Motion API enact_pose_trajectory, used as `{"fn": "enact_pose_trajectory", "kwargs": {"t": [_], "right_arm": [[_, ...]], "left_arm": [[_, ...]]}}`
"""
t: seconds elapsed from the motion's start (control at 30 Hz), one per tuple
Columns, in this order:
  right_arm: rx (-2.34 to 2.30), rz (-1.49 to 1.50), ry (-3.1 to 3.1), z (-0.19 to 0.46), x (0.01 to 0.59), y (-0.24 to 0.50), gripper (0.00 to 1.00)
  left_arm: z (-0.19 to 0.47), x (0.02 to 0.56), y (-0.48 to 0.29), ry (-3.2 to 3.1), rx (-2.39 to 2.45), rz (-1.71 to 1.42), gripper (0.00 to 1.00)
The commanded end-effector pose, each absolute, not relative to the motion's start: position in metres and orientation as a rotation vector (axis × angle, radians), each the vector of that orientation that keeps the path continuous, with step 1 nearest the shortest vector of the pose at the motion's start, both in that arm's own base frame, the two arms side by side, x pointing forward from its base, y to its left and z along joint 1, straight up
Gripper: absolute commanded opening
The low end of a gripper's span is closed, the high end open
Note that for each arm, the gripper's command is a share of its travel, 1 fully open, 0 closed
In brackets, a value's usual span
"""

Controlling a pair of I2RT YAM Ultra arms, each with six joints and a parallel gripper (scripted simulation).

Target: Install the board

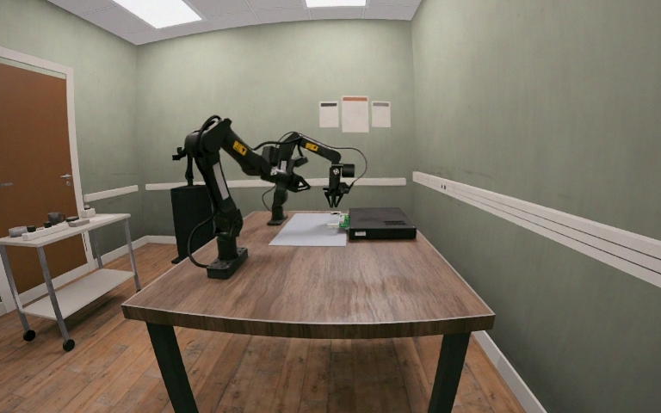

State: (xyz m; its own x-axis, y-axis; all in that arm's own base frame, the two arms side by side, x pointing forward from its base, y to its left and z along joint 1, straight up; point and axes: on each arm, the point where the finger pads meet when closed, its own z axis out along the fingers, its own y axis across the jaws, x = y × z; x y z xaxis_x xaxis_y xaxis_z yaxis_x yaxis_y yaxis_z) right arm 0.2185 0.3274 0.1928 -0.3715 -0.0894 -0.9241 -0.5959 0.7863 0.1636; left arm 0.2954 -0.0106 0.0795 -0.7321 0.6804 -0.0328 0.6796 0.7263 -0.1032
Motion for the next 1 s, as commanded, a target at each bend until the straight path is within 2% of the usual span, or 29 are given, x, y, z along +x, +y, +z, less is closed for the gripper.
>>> {"fn": "enact_pose_trajectory", "kwargs": {"t": [0.0, 0.33, 0.47, 0.57, 0.77, 0.97], "right_arm": [[-0.426, 0.482, 2.038, 0.185, 0.239, 0.33, 0.32], [-0.305, 0.309, 2.352, 0.142, 0.27, 0.362, 0.32], [-0.271, 0.272, 2.417, 0.132, 0.275, 0.367, 0.32], [-0.219, 0.177, 2.549, 0.103, 0.277, 0.368, 0.32], [-0.114, 0.046, 2.737, 0.065, 0.279, 0.372, 0.32], [-0.03, 0.021, 2.814, 0.056, 0.286, 0.384, 0.32]], "left_arm": [[0.085, 0.298, 0.004, -3.046, -0.834, 0.051, 0.32], [0.08, 0.297, 0.015, -3.181, -0.271, -0.01, 0.32], [0.079, 0.297, 0.014, -3.194, -0.185, -0.012, 0.32], [0.075, 0.294, 0.017, -3.196, -0.047, -0.015, 0.32], [0.068, 0.288, 0.018, -3.18, 0.028, -0.015, 0.32], [0.069, 0.289, 0.019, -3.183, 0.016, -0.016, 0.32]]}}
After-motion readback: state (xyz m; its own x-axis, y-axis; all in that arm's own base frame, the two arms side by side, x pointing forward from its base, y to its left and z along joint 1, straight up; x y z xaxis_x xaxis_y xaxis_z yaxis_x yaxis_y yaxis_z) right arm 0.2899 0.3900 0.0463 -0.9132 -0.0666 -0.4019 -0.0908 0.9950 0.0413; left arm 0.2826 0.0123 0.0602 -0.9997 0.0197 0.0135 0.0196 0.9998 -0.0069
